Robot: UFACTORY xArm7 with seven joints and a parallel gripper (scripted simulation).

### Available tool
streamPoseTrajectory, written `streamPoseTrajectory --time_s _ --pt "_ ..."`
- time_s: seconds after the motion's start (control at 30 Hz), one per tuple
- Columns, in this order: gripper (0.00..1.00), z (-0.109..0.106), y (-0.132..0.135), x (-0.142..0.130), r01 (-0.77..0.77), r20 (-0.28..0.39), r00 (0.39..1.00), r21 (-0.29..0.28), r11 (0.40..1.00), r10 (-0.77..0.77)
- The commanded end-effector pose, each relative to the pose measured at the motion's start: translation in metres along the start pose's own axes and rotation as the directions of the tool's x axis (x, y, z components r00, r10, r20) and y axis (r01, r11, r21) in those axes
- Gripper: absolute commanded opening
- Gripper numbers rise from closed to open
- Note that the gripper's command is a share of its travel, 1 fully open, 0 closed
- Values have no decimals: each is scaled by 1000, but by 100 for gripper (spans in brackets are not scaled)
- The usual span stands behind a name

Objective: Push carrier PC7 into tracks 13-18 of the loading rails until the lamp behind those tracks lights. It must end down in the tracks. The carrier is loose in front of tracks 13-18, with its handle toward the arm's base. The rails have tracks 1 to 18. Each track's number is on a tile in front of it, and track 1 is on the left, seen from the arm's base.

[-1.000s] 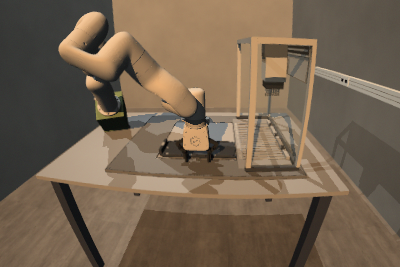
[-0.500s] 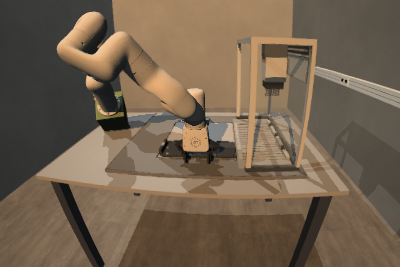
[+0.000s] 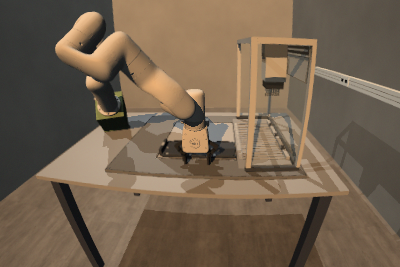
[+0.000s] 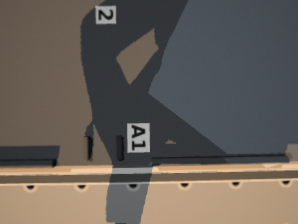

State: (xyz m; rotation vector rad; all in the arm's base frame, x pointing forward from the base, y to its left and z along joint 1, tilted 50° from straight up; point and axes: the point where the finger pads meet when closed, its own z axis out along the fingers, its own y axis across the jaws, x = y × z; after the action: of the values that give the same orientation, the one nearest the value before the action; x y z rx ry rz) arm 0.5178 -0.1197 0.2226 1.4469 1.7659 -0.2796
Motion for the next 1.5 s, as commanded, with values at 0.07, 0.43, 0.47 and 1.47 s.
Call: streamPoseTrajectory --time_s 0.07,0.43,0.47,1.47 --pt "100 -1 2 -3 1 -1 1000 -4 1000 -1" --pt "100 -1 2 -10 1 -1 1000 -4 1000 -1" --pt "100 -1 2 -10 1 -1 1000 -4 1000 -1" --pt "100 -13 2 -20 1 -1 1000 -4 1000 -1"
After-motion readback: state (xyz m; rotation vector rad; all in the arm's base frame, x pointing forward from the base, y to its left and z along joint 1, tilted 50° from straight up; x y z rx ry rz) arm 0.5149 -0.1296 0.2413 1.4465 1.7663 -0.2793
